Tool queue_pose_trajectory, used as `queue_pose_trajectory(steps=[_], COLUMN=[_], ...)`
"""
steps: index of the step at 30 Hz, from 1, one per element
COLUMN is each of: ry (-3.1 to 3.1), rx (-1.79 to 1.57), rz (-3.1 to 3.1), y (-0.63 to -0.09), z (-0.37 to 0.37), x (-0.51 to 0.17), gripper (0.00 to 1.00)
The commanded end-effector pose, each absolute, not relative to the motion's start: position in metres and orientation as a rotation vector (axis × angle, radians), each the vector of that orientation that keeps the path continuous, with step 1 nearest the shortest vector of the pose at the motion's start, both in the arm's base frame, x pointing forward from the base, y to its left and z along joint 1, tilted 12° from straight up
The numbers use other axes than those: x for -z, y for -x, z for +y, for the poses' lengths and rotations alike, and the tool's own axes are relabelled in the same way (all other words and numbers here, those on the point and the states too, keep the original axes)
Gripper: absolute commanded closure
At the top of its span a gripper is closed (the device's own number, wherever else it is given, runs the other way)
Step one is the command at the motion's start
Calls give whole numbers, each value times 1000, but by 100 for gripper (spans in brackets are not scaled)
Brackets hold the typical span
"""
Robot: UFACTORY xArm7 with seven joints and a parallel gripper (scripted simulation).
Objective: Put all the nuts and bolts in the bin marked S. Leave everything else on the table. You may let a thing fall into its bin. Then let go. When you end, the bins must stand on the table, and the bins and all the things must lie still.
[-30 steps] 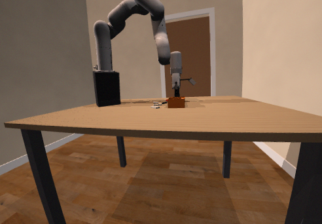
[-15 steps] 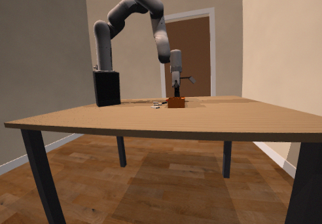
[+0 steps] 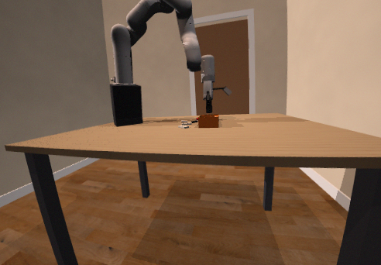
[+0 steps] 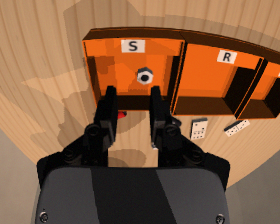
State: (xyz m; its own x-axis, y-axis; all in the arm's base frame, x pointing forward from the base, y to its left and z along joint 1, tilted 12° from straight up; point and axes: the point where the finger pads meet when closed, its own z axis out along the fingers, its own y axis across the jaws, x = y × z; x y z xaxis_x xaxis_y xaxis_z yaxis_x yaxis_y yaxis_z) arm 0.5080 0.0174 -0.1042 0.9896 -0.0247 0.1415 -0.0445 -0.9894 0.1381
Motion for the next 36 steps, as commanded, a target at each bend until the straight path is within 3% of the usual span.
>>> queue_pose_trajectory(steps=[1,13,14,26,36], ry=[-2993,-2993,-2990,-2966,-2967], rx=[-220,-220,-215,-193,-192], rz=[-52,-52,23,283,283], y=[-508,-507,-499,-401,-359], z=[21,21,20,-1,-11], x=[84,81,82,89,93], gripper=[67,67,71,71,71])
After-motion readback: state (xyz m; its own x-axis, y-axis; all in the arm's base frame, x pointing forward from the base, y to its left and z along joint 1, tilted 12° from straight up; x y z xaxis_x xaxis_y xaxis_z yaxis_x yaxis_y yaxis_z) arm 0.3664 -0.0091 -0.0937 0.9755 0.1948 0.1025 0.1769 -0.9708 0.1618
